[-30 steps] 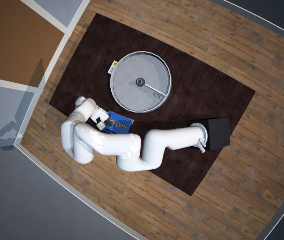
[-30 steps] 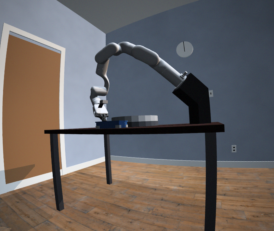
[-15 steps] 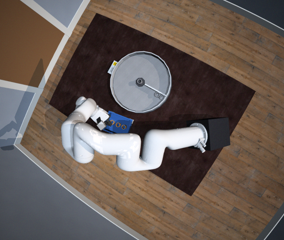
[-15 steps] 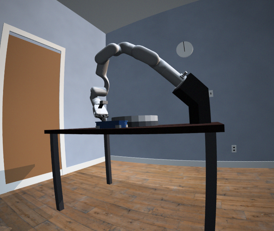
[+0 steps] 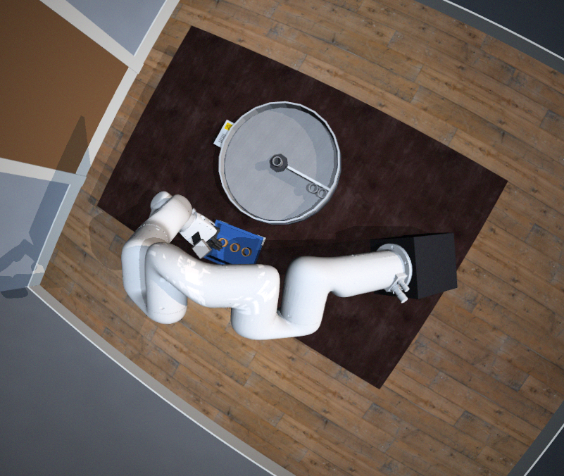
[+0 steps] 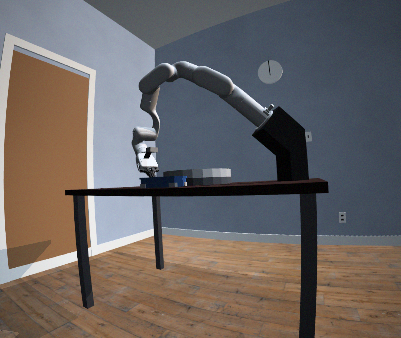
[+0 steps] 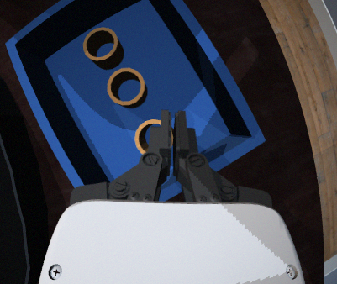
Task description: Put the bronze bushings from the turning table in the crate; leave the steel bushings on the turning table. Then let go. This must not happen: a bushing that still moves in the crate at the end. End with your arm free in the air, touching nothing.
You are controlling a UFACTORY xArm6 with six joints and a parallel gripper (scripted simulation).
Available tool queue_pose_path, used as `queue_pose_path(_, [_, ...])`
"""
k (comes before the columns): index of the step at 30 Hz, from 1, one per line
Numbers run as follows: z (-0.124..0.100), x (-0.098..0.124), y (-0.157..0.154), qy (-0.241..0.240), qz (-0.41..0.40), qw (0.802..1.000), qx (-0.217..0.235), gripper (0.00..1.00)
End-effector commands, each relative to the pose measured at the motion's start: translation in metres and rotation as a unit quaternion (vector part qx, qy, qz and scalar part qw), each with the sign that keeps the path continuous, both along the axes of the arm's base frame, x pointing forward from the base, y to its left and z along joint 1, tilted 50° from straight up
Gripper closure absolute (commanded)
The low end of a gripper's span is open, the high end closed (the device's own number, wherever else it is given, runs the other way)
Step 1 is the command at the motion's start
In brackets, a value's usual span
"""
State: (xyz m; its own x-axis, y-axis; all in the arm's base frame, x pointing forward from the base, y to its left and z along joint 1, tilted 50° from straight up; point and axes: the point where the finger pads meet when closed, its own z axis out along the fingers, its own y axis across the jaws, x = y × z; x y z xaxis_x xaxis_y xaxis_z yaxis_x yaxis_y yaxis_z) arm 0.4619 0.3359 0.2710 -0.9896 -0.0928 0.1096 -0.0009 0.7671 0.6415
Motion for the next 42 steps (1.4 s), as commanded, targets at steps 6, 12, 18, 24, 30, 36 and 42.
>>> queue_pose_path(6, [0.0017, 0.0005, -0.0001, -0.002, 0.000, 1.000, 0.001, 0.89])
queue_pose_path(12, [0.0017, 0.0005, -0.0001, -0.002, 0.000, 1.000, 0.001, 0.89])
queue_pose_path(18, [0.0017, 0.0005, -0.0001, -0.002, 0.000, 1.000, 0.001, 0.89])
queue_pose_path(24, [0.0017, 0.0005, -0.0001, -0.002, 0.000, 1.000, 0.001, 0.89])
queue_pose_path(30, [0.0017, 0.0005, -0.0001, -0.002, 0.000, 1.000, 0.001, 0.89])
queue_pose_path(36, [0.0017, 0.0005, -0.0001, -0.002, 0.000, 1.000, 0.001, 0.89])
queue_pose_path(42, [0.0041, -0.0015, -0.0021, -0.002, 0.000, 1.000, 0.001, 0.89])
